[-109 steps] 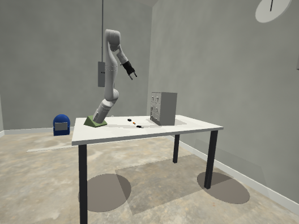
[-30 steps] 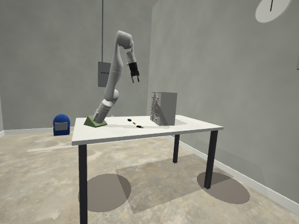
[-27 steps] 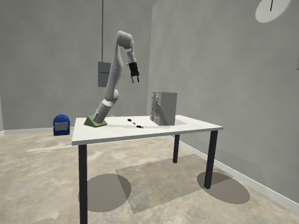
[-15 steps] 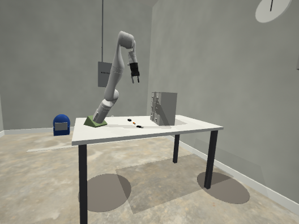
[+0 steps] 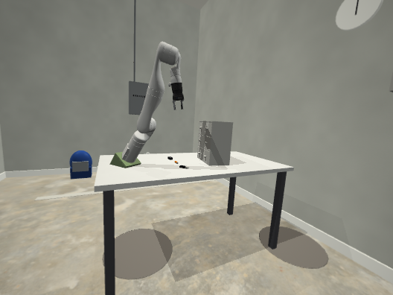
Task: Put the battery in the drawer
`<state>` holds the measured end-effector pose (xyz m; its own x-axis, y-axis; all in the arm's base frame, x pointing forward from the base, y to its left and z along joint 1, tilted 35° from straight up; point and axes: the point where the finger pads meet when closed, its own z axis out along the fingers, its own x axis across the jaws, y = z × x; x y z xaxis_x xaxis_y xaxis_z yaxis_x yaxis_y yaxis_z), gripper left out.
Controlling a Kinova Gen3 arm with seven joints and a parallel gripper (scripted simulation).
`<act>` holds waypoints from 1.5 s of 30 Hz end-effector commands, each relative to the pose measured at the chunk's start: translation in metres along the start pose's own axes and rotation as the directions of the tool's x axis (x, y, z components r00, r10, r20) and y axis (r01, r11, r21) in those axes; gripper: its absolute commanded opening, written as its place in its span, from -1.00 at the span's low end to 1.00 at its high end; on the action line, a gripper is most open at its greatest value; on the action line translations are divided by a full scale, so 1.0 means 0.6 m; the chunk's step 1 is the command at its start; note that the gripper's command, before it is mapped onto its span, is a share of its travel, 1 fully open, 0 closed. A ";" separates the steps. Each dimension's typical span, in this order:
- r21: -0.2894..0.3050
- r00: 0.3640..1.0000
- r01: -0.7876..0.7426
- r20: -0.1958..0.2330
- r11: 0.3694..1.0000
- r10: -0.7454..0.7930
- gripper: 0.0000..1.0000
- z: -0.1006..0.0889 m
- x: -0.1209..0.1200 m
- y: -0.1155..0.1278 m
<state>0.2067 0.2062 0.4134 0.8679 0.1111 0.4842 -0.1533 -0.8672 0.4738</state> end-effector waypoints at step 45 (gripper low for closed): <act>0.015 0.994 0.028 0.101 1.000 -0.029 1.00 0.007 -0.016 0.034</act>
<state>0.1971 0.1847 0.4153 0.9149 0.0859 0.3944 -0.1245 -0.8695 0.4780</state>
